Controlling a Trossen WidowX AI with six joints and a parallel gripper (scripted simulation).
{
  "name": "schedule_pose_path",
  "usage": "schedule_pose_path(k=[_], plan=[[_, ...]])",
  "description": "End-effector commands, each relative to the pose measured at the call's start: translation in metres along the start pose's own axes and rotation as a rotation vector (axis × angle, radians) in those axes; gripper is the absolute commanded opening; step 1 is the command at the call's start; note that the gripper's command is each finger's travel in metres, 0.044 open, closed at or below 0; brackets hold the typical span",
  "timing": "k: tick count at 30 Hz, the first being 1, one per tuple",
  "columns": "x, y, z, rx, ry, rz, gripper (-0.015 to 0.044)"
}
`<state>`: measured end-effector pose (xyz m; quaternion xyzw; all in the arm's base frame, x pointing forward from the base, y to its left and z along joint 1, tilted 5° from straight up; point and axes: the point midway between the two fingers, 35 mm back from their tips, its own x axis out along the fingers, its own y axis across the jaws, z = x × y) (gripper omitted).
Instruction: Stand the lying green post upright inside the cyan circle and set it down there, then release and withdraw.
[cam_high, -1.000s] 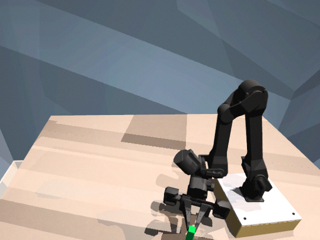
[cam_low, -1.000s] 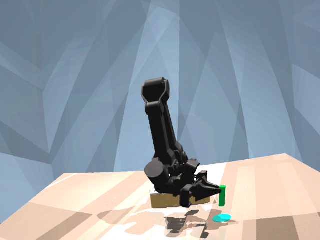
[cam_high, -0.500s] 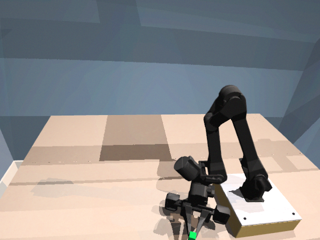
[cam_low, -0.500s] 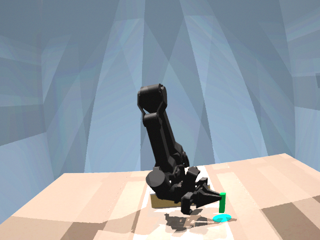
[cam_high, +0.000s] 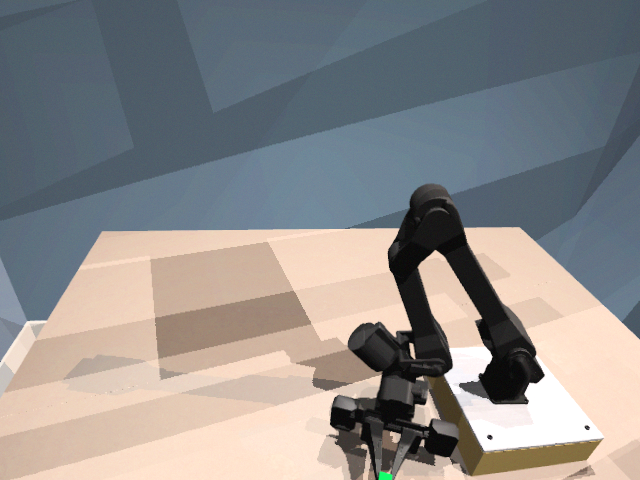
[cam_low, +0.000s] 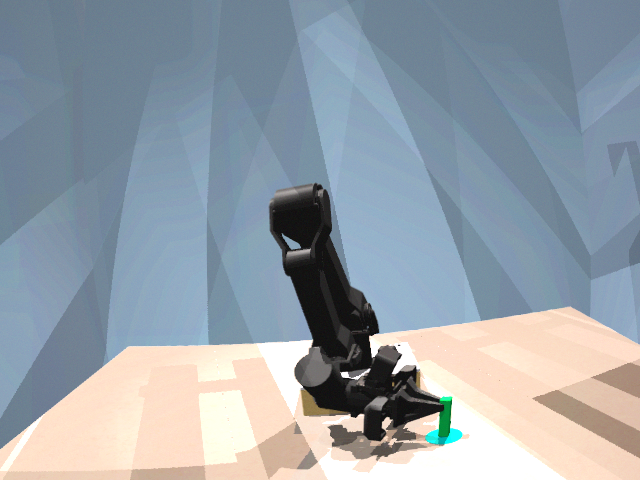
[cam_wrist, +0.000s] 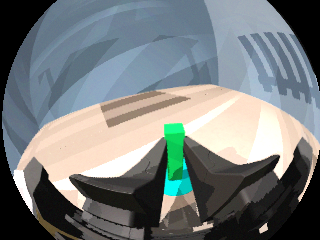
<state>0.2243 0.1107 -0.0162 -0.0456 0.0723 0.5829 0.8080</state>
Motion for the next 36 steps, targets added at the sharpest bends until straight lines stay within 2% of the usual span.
schedule_pose_path(k=[1,6,20,36], plan=[[0.000,-0.001,-0.001,-0.009,-0.002,0.000,0.0023],[0.000,-0.001,-0.001,-0.009,-0.002,0.000,0.0023],[0.000,-0.001,-0.001,-0.009,-0.002,0.000,0.0390],[-0.003,-0.009,0.042,-0.012,-0.003,0.001,0.0400]])
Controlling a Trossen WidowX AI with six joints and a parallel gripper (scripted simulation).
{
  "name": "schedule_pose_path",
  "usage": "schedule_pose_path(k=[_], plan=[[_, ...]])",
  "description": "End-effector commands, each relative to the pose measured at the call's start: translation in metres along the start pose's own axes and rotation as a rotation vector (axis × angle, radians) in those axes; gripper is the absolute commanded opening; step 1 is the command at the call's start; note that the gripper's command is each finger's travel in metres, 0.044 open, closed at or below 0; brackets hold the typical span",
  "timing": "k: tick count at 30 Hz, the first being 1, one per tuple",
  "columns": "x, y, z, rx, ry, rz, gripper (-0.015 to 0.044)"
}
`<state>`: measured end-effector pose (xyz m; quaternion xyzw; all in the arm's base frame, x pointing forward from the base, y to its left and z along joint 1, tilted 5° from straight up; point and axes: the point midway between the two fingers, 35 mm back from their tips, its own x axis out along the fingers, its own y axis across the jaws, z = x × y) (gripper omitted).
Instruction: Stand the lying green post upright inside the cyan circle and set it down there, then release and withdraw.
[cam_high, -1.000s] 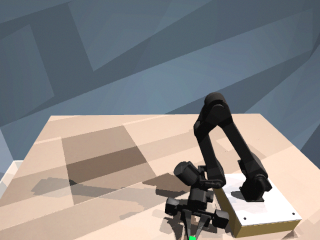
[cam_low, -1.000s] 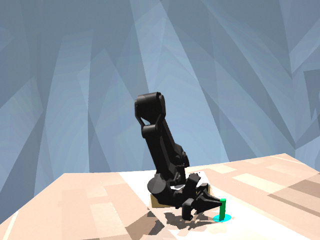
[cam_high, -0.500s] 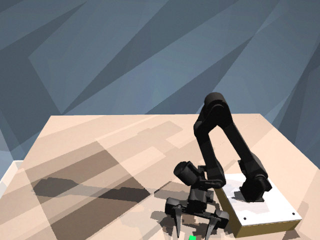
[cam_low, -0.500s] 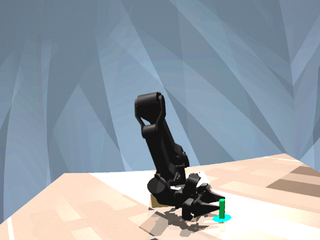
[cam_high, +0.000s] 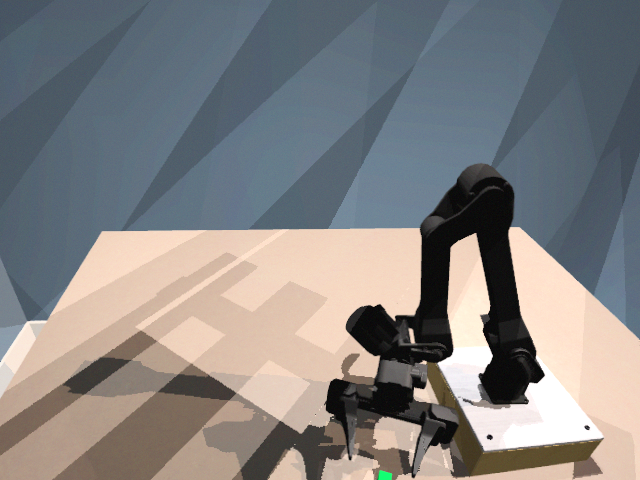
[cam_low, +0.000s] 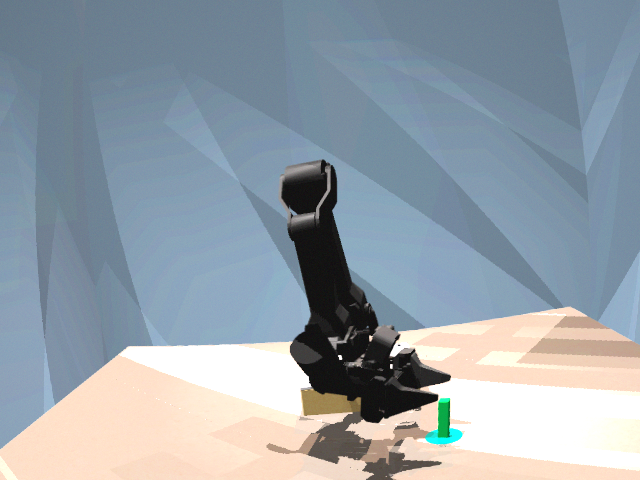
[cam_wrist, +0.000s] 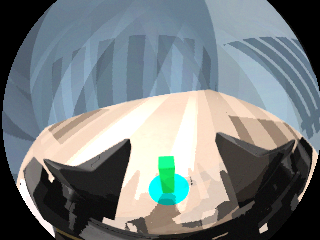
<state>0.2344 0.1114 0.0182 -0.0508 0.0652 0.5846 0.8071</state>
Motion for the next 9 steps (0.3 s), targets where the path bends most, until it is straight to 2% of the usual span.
schedule_pose_path(k=[1,9], plan=[[-0.001,0.000,0.011,0.005,0.002,-0.001,0.0400],[-0.004,0.002,0.036,0.004,0.001,0.000,0.0400]])
